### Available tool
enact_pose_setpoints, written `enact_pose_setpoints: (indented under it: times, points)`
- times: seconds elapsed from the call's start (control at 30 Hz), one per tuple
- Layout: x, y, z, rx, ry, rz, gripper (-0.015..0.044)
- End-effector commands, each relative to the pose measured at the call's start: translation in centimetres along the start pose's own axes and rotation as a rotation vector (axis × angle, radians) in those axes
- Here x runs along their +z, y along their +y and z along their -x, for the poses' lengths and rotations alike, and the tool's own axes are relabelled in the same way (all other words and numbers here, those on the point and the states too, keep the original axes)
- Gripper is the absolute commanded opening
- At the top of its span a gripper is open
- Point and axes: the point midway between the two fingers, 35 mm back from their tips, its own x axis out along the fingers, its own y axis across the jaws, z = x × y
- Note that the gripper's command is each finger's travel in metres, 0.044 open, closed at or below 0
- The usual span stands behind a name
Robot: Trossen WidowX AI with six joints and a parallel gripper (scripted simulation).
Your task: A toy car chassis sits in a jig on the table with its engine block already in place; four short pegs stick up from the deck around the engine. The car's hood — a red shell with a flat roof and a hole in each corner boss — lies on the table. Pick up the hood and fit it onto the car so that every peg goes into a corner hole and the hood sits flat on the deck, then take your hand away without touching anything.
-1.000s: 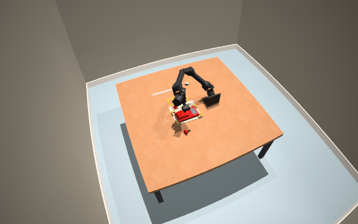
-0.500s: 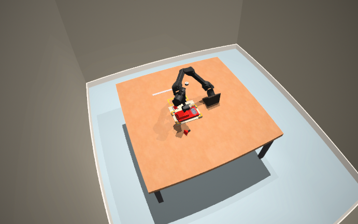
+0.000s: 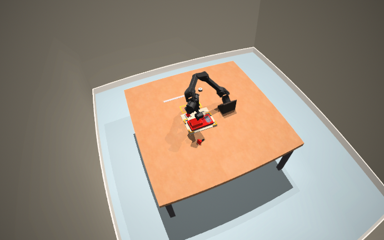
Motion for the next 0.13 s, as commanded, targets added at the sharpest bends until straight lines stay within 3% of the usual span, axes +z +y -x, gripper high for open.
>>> enact_pose_setpoints:
  times: [0.0,0.1]
  points:
    - [-0.02,0.03,0.04,0.003,0.003,-0.005,0.044]
    - [-0.02,0.03,0.04,0.003,0.003,-0.005,0.044]
